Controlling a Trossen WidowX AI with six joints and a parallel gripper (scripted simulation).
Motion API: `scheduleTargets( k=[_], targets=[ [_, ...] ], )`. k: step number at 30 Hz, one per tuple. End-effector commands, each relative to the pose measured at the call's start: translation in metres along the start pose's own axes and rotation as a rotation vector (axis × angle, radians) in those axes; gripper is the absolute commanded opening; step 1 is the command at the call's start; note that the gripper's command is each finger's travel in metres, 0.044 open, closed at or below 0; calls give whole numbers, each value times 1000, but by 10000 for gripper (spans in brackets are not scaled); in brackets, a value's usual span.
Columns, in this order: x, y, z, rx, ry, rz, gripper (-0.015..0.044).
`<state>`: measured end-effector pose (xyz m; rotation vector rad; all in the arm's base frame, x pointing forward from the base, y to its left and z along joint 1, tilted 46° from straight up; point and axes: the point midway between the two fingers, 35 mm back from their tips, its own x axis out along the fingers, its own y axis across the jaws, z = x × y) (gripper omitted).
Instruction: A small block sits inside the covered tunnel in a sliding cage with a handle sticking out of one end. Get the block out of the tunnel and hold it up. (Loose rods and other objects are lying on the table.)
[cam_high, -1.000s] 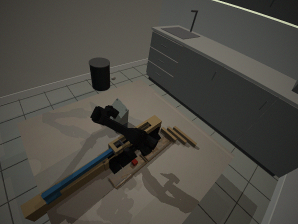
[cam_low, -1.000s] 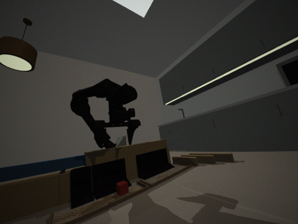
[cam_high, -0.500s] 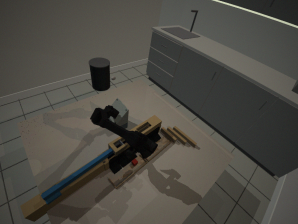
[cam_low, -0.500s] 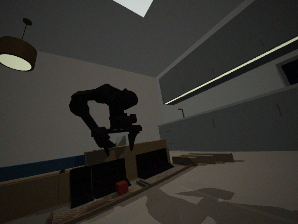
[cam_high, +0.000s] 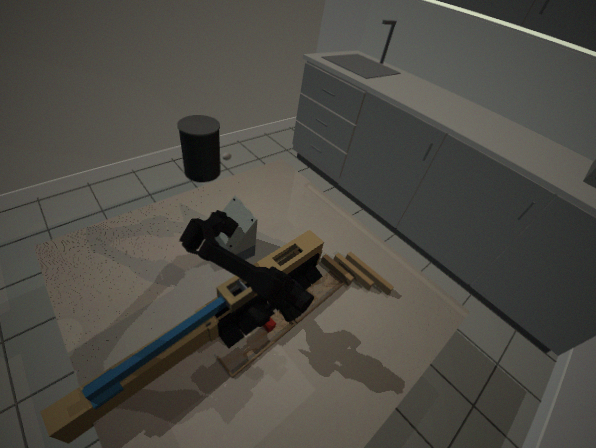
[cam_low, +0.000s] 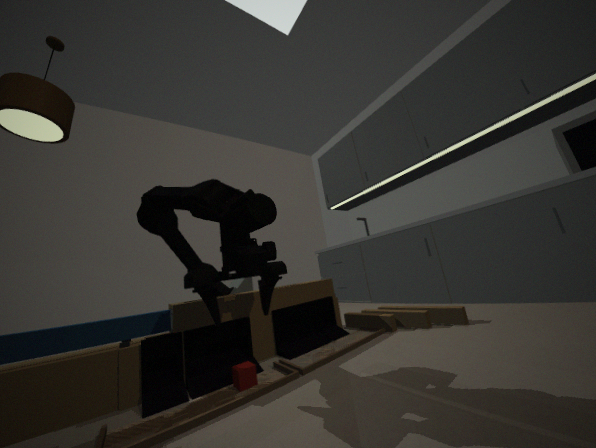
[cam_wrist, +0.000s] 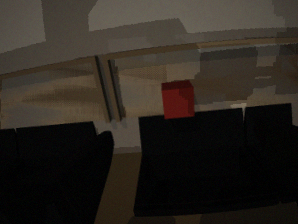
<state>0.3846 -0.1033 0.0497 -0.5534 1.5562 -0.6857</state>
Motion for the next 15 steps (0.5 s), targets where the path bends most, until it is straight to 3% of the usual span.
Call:
scheduleTargets(
  k=[1,15],
  targets=[
    [9,0,-1,-9,4,-6,440],
    [32,0,-1,-8,3,-7,440]
  ],
)
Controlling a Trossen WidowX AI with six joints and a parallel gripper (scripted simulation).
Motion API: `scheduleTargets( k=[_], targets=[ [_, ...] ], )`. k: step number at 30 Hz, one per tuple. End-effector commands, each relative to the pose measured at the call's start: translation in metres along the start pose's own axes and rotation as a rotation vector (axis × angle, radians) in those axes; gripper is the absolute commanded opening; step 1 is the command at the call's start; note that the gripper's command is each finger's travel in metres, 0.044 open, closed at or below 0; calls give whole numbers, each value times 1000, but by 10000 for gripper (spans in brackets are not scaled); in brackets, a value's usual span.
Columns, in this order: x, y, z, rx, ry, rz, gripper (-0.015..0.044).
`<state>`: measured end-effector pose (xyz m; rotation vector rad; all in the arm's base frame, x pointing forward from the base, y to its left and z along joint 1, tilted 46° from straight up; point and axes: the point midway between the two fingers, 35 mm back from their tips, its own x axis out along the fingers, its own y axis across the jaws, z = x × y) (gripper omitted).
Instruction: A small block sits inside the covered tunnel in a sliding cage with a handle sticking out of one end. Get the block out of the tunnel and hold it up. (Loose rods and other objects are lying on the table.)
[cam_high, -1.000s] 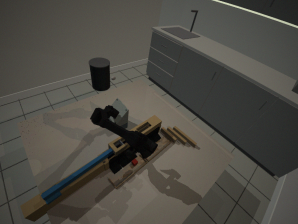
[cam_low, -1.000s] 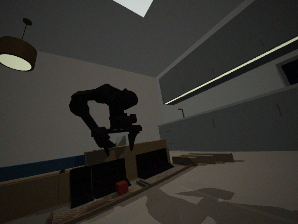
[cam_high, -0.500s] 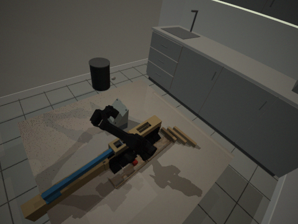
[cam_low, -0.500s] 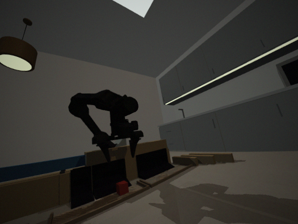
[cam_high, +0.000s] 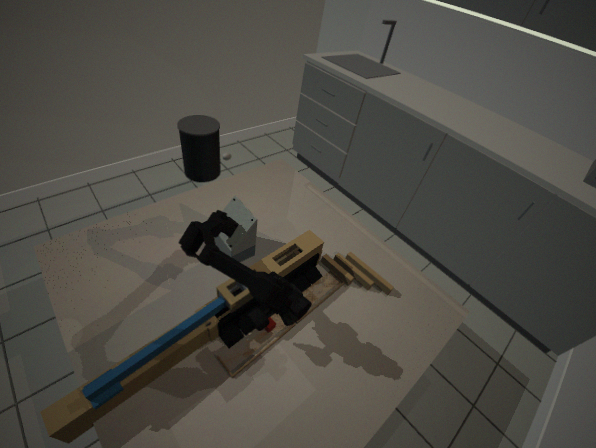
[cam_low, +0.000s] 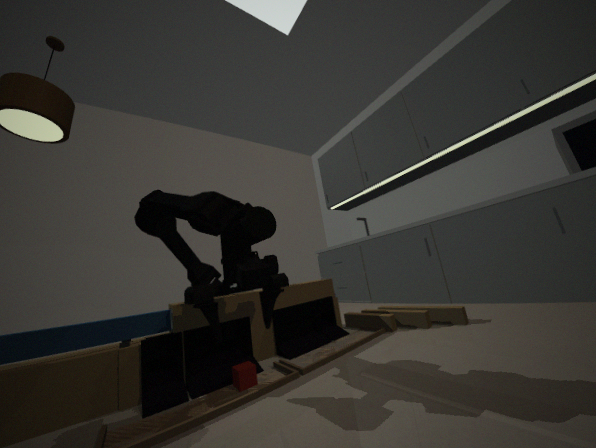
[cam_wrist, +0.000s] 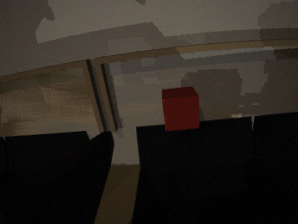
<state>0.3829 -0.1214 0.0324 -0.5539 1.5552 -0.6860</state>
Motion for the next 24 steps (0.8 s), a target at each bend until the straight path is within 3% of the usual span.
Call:
scheduleTargets(
  k=[1,24],
  targets=[
    [9,0,-2,-9,4,-6,440],
    [46,-2,-6,-8,5,-12,440]
  ],
)
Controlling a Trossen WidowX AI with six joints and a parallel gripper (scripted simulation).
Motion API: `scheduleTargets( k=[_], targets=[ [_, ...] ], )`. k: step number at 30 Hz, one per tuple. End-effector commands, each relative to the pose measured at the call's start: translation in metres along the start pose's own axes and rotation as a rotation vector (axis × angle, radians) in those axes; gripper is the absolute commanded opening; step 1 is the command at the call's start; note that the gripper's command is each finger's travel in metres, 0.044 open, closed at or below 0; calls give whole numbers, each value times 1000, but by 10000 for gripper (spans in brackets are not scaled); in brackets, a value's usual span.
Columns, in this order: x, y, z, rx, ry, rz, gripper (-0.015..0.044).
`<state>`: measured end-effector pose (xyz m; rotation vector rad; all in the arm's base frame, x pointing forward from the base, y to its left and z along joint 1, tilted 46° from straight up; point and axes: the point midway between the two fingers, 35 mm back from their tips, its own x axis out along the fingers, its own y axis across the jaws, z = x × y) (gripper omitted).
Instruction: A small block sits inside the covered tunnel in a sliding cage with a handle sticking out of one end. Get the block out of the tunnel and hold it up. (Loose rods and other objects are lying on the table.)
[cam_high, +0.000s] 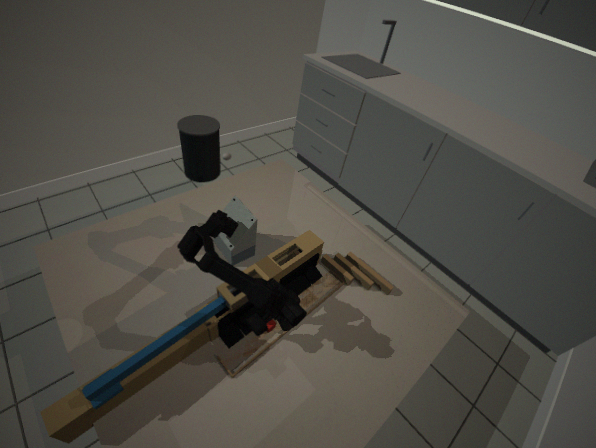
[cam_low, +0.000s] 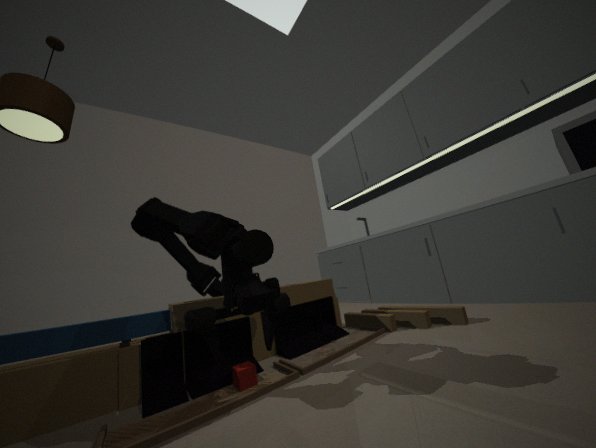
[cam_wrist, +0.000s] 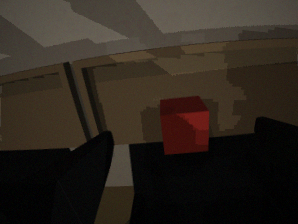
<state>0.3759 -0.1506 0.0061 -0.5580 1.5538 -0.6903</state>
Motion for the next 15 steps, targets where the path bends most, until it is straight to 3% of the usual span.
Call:
scheduleTargets(
  k=[1,15],
  targets=[
    [8,0,-3,-9,5,-7,440],
    [31,-2,-8,-9,7,-13,440]
  ],
)
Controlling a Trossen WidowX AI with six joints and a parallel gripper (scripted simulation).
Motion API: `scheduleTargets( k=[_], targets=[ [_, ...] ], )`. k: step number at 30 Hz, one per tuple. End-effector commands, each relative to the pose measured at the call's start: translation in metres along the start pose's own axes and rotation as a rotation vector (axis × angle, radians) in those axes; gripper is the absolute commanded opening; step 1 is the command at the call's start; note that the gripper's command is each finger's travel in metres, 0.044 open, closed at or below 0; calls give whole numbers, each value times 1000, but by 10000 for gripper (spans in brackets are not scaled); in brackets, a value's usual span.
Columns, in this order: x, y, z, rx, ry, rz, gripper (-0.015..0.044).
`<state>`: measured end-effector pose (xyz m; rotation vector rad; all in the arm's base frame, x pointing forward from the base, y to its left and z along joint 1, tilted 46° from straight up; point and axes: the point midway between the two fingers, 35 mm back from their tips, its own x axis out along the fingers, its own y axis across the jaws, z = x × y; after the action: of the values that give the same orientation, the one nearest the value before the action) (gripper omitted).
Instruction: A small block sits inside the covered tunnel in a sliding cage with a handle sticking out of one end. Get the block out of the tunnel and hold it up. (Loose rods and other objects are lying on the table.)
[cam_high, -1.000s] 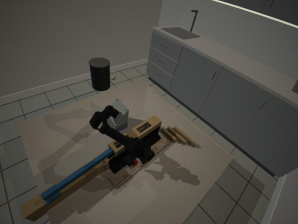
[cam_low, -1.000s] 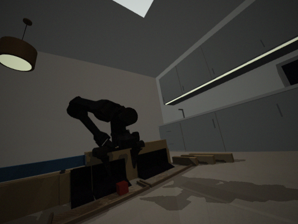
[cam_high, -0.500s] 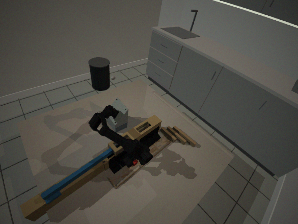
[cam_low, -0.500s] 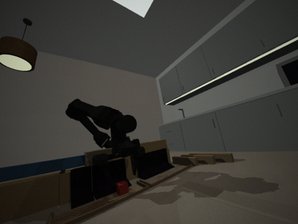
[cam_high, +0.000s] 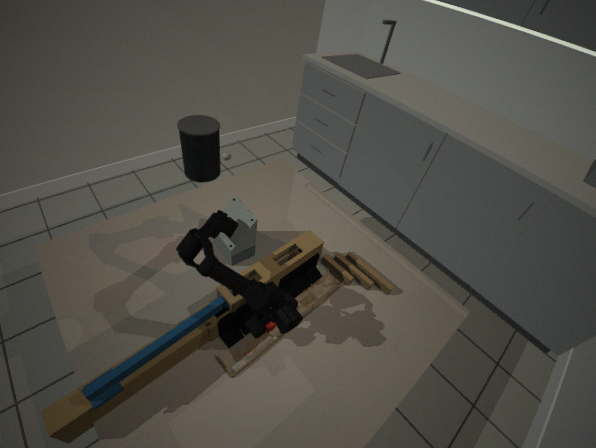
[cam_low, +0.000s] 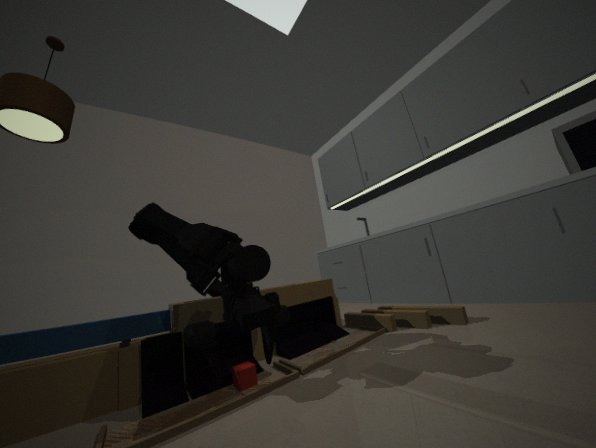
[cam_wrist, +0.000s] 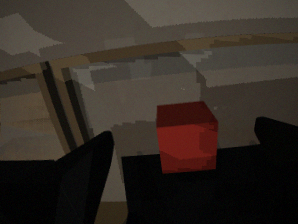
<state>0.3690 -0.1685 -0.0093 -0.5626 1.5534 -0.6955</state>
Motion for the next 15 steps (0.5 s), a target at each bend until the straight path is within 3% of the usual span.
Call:
scheduleTargets(
  k=[1,8,15],
  targets=[
    [8,0,-4,-9,6,-7,440],
    [18,-1,-7,-9,7,-10,440],
    [12,-1,-3,0,1,-4,256]
  ],
)
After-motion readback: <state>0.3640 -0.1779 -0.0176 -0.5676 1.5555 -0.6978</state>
